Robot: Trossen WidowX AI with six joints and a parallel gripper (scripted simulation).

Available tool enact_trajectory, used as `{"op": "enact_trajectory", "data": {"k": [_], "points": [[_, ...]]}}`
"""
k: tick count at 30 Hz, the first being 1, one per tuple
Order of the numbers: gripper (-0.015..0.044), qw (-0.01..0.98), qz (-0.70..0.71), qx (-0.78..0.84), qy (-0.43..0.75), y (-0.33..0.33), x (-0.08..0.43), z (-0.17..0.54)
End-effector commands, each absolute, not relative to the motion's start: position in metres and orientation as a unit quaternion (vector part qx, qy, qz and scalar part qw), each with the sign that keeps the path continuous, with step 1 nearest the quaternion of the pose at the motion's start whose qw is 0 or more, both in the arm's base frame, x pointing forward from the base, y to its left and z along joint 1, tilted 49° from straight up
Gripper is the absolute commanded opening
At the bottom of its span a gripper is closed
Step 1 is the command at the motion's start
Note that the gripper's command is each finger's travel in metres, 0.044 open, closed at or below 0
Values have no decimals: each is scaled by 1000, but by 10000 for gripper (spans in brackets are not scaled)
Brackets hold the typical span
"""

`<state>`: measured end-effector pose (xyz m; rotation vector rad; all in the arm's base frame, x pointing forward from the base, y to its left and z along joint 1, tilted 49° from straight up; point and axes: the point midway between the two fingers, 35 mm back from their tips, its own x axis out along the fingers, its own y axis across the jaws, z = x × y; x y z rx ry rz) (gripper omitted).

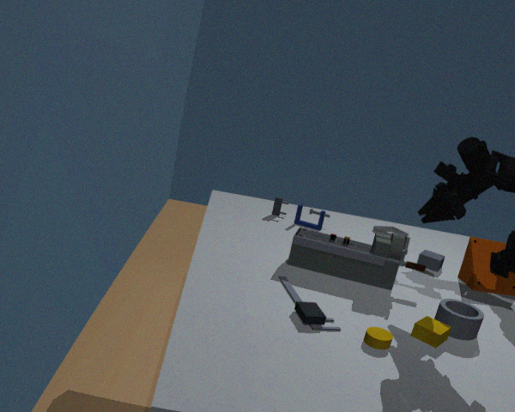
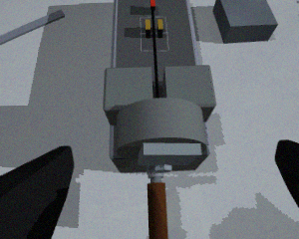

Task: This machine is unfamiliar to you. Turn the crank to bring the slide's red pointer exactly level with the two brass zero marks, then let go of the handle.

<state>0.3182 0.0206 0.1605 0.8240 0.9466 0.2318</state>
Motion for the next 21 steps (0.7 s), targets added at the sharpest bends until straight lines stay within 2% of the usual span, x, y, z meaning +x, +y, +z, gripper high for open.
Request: {"op": "enact_trajectory", "data": {"k": [1, 21], "points": [[440, 804, 113, 386, 438, 10, 319, 174], [440, 817, 235, 340, 403, -5, 409, 151]]}}
